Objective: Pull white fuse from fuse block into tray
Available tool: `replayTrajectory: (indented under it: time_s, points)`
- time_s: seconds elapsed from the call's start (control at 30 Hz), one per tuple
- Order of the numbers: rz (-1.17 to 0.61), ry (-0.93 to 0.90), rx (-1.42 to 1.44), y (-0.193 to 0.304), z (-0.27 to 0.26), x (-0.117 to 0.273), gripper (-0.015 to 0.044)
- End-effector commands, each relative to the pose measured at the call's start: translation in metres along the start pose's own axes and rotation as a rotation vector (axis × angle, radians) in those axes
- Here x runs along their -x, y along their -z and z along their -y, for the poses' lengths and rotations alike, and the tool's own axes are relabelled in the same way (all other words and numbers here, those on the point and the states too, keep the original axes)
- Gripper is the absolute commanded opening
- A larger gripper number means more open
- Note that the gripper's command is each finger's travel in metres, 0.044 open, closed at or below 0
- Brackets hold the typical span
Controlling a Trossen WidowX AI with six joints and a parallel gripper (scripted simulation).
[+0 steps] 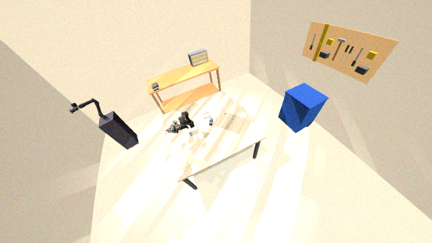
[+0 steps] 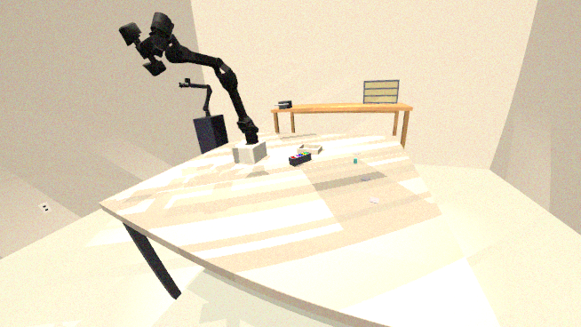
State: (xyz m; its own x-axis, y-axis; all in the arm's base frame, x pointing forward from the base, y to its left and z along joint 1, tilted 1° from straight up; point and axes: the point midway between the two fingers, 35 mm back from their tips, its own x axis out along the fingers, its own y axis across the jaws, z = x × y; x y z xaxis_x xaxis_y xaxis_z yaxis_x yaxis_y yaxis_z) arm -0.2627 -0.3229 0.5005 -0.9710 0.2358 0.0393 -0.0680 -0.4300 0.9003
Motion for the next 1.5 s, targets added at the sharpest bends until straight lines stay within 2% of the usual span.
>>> replayTrajectory:
  time_s: [0.0, 0.13, 0.4, 0.67, 0.93, 1.27, 1.47]
  points:
    - [-0.007, -0.005, 0.006, 0.002, 0.0, 0.002, 0.0374]
    - [-0.142, -0.103, 0.118, 0.036, -0.002, 0.038, 0.0269]
    - [-0.463, -0.355, 0.387, 0.105, 0.014, 0.144, 0.0063]
    - [-0.771, -0.627, 0.655, 0.146, 0.061, 0.263, 0.0063]
    - [-1.073, -0.911, 0.914, 0.15, 0.137, 0.383, 0.0063]
    - [-1.358, -1.255, 1.26, 0.103, 0.26, 0.492, 0.0063]
    - [-1.544, -1.458, 1.468, 0.053, 0.344, 0.533, 0.0063]
